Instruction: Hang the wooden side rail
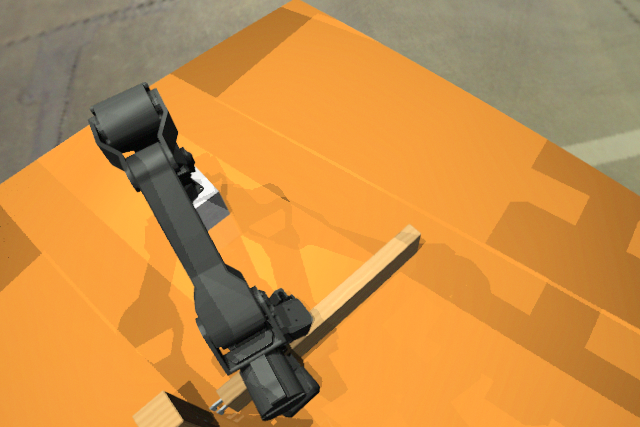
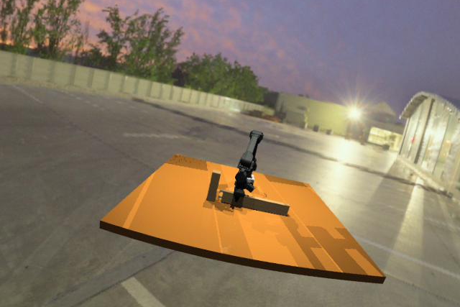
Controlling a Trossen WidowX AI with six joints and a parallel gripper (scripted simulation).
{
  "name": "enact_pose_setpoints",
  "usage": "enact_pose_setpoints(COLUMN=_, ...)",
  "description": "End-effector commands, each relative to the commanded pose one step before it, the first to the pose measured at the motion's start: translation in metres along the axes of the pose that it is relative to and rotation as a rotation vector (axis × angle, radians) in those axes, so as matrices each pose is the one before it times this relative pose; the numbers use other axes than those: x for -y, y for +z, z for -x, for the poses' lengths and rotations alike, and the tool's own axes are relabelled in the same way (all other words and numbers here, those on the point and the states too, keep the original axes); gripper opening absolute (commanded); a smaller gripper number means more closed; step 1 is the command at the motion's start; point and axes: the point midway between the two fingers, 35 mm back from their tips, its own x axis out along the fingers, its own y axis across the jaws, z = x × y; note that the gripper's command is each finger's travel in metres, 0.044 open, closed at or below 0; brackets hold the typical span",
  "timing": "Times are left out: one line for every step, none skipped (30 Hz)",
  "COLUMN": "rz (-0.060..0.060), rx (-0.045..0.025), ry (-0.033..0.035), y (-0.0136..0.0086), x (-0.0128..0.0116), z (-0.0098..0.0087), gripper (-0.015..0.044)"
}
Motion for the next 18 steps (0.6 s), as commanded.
enact_pose_setpoints(rz=0.0107, rx=-0.00216, ry=-0.01709, y=-0.00028, x=0.00299, z=0.00743, gripper=0.0000)
enact_pose_setpoints(rz=0.0000, rx=0.00000, ry=0.00000, y=0.00000, x=0.00000, z=0.00017, gripper=0.0000)
enact_pose_setpoints(rz=0.0000, rx=0.00000, ry=0.00000, y=0.00000, x=0.00000, z=0.00017, gripper=0.0000)
enact_pose_setpoints(rz=0.0000, rx=0.00000, ry=0.00000, y=0.00000, x=0.00000, z=0.00017, gripper=0.0000)
enact_pose_setpoints(rz=0.0000, rx=0.00000, ry=0.00000, y=0.00000, x=0.00000, z=0.00017, gripper=0.0000)
enact_pose_setpoints(rz=0.0000, rx=0.00000, ry=0.00000, y=0.00000, x=0.00000, z=0.00017, gripper=0.0000)
enact_pose_setpoints(rz=0.0000, rx=0.00000, ry=0.00000, y=0.00000, x=0.00000, z=0.00017, gripper=0.0000)
enact_pose_setpoints(rz=0.0000, rx=0.00000, ry=0.00000, y=0.00000, x=0.00000, z=0.00017, gripper=0.0000)
enact_pose_setpoints(rz=0.0000, rx=0.00000, ry=0.00000, y=0.00000, x=0.00000, z=0.00017, gripper=0.0000)
enact_pose_setpoints(rz=0.0000, rx=0.00000, ry=0.00000, y=0.00000, x=0.00000, z=0.00017, gripper=0.0000)
enact_pose_setpoints(rz=0.0000, rx=0.00000, ry=0.00000, y=0.00000, x=0.00000, z=0.00017, gripper=0.0000)
enact_pose_setpoints(rz=0.0000, rx=0.00000, ry=0.00000, y=0.00000, x=0.00000, z=0.00017, gripper=0.0000)
enact_pose_setpoints(rz=0.0000, rx=0.00000, ry=0.00000, y=0.00000, x=0.00000, z=0.00017, gripper=0.0000)
enact_pose_setpoints(rz=0.0000, rx=0.00000, ry=0.00000, y=0.00000, x=0.00000, z=0.00017, gripper=0.0000)
enact_pose_setpoints(rz=0.0000, rx=0.00000, ry=0.00000, y=0.00000, x=0.00000, z=0.00017, gripper=0.0000)
enact_pose_setpoints(rz=0.0000, rx=0.00000, ry=0.00000, y=0.00000, x=0.00000, z=0.00017, gripper=0.0000)
enact_pose_setpoints(rz=0.0000, rx=0.00000, ry=0.00000, y=0.00000, x=0.00000, z=0.00017, gripper=0.0000)
enact_pose_setpoints(rz=0.0000, rx=0.00000, ry=0.00000, y=0.00000, x=0.00000, z=0.00017, gripper=0.0000)
